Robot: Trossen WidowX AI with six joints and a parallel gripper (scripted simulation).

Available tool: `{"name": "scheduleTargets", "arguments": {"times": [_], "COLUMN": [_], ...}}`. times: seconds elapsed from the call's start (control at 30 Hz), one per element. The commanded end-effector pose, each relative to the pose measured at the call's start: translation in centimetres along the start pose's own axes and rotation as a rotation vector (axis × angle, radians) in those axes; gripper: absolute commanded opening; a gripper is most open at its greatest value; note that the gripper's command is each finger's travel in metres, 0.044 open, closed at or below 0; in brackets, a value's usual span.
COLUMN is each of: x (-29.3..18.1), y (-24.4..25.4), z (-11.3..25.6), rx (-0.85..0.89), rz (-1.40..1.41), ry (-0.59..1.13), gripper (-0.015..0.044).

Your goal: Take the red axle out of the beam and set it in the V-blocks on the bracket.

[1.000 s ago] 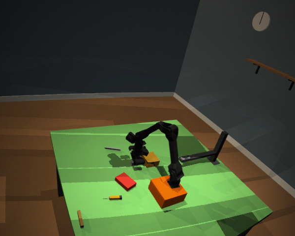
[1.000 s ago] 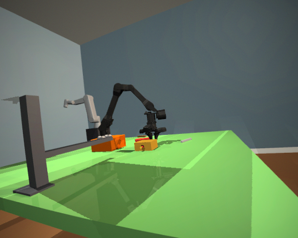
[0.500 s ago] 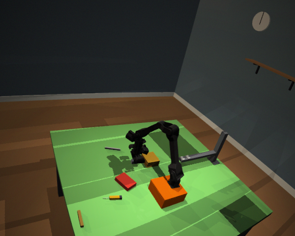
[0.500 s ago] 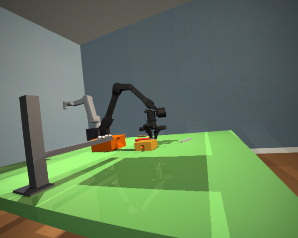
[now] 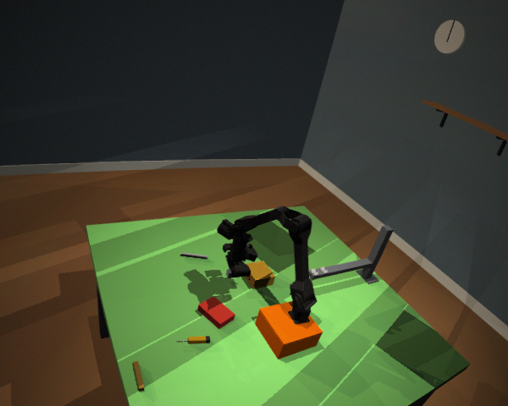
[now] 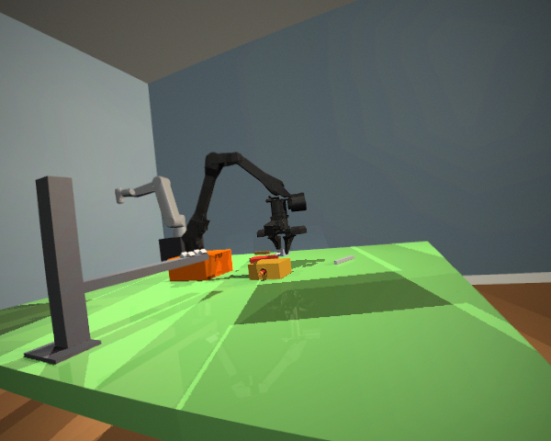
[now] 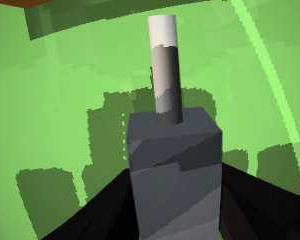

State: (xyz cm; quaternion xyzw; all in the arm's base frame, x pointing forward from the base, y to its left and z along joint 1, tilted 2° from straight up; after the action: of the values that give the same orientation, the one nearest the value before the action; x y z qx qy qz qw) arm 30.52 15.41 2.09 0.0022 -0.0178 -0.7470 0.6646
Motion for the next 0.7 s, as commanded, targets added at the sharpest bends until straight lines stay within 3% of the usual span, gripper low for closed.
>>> {"name": "scheduleTargets", "arguments": {"times": [0.0, 0.67], "x": [-0.2, 0.5], "y": [0.2, -0.5], "z": [0.9, 3.4], "rx": [0.009, 0.008], "rz": [-0.003, -0.003], "ry": [0.008, 0.008], "gripper": [0.0, 0.0]}}
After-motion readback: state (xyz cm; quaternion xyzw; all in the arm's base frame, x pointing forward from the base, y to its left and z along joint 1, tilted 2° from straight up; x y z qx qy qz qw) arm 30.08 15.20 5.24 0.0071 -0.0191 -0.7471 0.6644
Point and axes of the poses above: the point midway between the two fingers, 35 mm back from their tips, its own z axis back along the fingers, its own y axis across the jaws, x = y × z, the point moved 1 cm from there along z, back along the fingers, and after that the axes turned 5 degrees about -z, right-handed, at the moved point
